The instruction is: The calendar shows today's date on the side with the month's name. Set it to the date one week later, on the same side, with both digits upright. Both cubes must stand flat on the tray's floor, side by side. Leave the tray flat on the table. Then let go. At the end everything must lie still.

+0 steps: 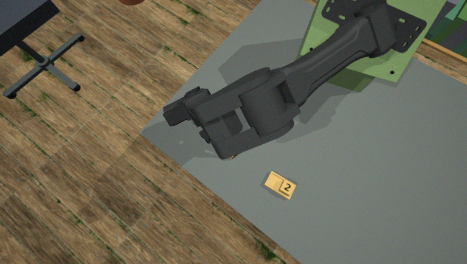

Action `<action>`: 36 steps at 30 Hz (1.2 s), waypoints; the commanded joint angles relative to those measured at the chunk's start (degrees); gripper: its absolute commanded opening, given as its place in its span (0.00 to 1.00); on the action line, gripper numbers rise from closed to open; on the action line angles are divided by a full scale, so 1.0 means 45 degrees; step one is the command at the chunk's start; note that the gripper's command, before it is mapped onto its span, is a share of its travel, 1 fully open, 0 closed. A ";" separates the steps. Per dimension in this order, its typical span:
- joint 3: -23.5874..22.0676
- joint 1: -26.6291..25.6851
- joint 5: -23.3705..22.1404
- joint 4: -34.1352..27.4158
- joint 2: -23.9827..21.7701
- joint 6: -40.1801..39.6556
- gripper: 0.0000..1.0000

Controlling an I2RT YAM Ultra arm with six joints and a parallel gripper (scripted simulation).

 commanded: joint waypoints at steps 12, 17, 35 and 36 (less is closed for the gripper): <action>-0.0001 -0.0030 -0.0007 0.0221 -0.0008 0.0173 0.27; 0.0000 0.0011 0.0007 0.0480 0.0057 0.0371 0.27; 0.0010 0.0078 0.0032 0.0901 0.0171 0.0694 0.27; 0.0009 0.0078 0.0032 0.0903 0.0171 0.0696 0.27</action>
